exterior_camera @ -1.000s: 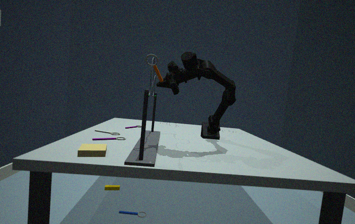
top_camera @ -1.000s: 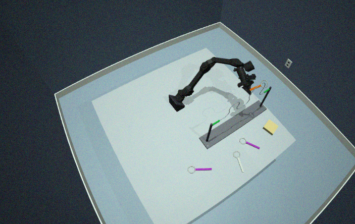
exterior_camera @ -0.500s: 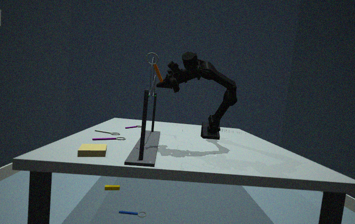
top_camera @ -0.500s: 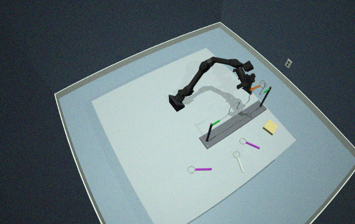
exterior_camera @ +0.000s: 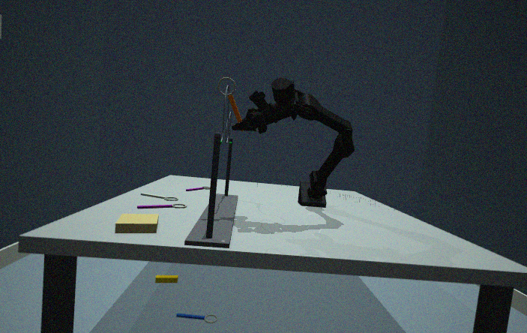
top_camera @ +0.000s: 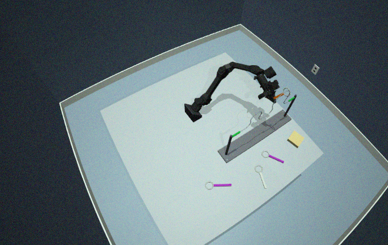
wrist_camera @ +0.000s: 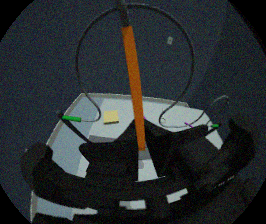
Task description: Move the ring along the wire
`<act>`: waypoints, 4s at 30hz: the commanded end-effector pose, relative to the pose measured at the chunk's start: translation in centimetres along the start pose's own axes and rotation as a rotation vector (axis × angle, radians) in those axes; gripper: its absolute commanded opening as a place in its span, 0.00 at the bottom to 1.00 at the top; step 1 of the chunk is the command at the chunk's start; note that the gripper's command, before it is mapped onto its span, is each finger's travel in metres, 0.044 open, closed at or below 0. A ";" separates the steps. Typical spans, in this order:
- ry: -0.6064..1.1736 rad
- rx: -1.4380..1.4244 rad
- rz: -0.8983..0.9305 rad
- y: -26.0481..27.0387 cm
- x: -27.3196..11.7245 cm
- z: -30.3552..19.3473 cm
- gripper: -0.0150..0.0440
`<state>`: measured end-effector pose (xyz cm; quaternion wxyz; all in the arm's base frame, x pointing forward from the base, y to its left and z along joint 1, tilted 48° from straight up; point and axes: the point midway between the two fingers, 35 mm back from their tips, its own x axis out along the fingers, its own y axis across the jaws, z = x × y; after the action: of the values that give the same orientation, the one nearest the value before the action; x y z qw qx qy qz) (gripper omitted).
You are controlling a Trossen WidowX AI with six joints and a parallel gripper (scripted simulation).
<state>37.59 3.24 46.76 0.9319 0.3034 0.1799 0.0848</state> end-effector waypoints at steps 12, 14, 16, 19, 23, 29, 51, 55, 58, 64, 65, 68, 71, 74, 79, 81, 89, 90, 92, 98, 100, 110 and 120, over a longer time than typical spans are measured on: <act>-0.032 0.175 0.085 0.8 -0.3 0.2 0.00; -0.035 0.199 0.096 0.9 -0.3 0.2 0.00; -0.038 0.222 0.107 1.0 -0.3 0.2 0.00; -0.043 0.257 0.123 1.2 -0.3 0.3 0.00; -0.049 0.303 0.144 1.3 -0.3 0.3 0.00; -0.058 0.373 0.177 1.6 -0.3 0.4 0.00; -0.092 0.629 0.294 2.6 -0.4 0.9 0.00; -0.098 0.676 0.315 2.7 -0.4 1.0 0.00; -0.103 0.711 0.331 2.8 -0.4 1.1 0.00; -0.112 0.781 0.363 3.0 -0.5 1.3 0.00; -0.114 0.793 0.369 3.1 -0.5 1.3 0.00; -0.118 0.828 0.385 3.2 -0.6 1.4 0.00; -0.123 0.862 0.401 3.3 -0.6 1.5 0.00; -0.127 0.897 0.417 3.4 -0.6 1.6 0.00; -0.134 0.956 0.443 3.5 -0.7 1.8 0.00; -0.137 0.979 0.454 3.5 -0.8 1.9 0.00; -0.149 1.073 0.496 3.7 -0.9 2.2 0.00; -0.151 1.084 0.502 3.8 -0.9 2.3 0.00; -0.154 1.108 0.512 3.8 -0.9 2.3 0.00; -0.162 1.178 0.544 3.9 -1.0 2.6 0.00; -0.165 1.201 0.555 3.9 -1.1 2.7 0.00; -0.107 1.293 0.658 3.6 -2.1 2.7 0.00; -0.122 1.413 0.722 3.7 -2.4 3.1 0.00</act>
<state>36.68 4.03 51.67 0.4599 0.8579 0.0382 0.2261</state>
